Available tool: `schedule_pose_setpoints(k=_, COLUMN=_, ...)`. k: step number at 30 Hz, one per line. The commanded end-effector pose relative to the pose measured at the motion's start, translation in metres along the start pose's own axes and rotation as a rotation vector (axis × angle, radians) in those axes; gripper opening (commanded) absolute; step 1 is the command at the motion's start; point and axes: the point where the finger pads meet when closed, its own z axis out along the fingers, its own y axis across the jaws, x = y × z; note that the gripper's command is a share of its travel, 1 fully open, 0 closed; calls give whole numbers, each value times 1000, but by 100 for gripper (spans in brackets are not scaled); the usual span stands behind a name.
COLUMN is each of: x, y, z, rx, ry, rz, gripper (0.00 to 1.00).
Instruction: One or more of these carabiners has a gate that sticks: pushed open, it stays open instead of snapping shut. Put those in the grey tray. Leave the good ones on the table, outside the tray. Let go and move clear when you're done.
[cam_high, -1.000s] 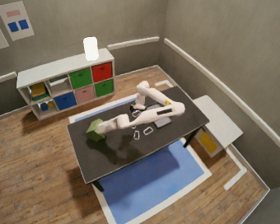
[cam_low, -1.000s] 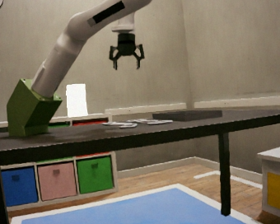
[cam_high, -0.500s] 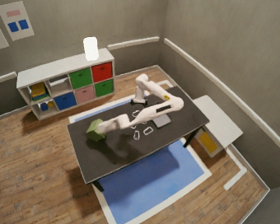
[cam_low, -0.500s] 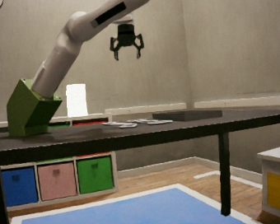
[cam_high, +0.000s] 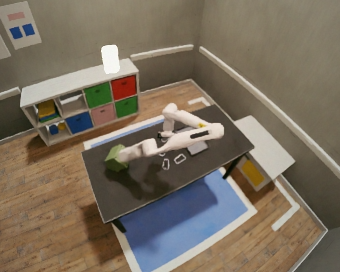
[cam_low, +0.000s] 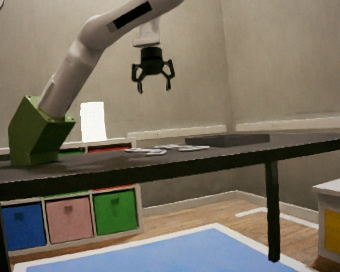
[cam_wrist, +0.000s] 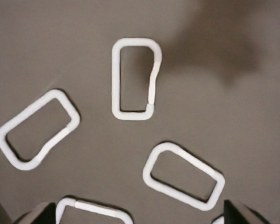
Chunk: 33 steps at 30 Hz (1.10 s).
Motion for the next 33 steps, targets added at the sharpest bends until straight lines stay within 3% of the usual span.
schedule_pose_setpoints(k=1, x=4, y=-1, z=11, rx=-14, ry=7, rz=20, gripper=100)
schedule_pose_setpoints(k=6, x=4, y=-1, z=11, rx=-14, ry=7, rz=20, gripper=100)
schedule_pose_setpoints(k=7, x=36, y=-3, z=70, rx=-3, ry=6, rz=15, gripper=100)
schedule_pose_setpoints(k=9, x=39, y=-3, z=76, rx=-3, ry=6, rz=15, gripper=100)
schedule_pose_setpoints(k=11, x=49, y=-3, z=95, rx=-3, ry=6, rz=15, gripper=100)
schedule_pose_setpoints(k=23, x=49, y=-3, z=95, rx=-3, ry=6, rz=15, gripper=100)
schedule_pose_setpoints(k=24, x=79, y=-5, z=153, rx=-3, ry=7, rz=21, gripper=100)
schedule_pose_setpoints(k=27, x=87, y=-4, z=167, rx=-3, ry=7, rz=21, gripper=100)
schedule_pose_setpoints(k=33, x=88, y=-4, z=168, rx=-3, ry=7, rz=21, gripper=100)
